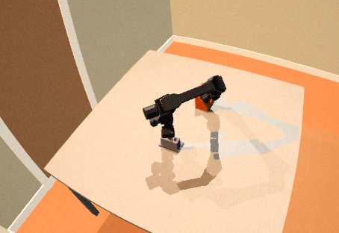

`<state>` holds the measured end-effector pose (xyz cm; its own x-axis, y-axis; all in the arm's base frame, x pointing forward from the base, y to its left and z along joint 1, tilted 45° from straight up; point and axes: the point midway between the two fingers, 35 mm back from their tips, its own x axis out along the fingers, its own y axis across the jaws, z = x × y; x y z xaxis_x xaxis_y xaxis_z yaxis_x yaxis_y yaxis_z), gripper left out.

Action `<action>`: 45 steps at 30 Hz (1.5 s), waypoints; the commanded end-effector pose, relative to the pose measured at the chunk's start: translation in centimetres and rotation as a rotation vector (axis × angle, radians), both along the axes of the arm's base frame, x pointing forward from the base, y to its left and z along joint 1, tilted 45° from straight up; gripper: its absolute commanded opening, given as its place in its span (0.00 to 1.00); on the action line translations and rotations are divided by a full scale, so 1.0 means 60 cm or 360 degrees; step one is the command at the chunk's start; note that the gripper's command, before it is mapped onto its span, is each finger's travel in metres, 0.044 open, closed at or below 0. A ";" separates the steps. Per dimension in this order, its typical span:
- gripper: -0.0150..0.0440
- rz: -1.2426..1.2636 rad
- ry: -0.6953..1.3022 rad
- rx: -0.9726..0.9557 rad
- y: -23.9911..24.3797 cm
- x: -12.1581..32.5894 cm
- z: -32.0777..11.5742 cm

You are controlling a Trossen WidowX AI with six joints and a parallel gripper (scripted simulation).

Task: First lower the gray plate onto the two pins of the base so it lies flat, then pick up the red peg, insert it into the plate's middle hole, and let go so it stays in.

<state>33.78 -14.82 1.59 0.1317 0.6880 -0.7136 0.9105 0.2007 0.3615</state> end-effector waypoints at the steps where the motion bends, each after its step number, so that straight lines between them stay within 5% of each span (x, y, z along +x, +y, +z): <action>1: 0.25 -0.0002 0.0009 0.0011 0.011 -0.001 -0.008; 45: 0.25 0.0003 0.0004 0.0002 0.012 -0.001 -0.008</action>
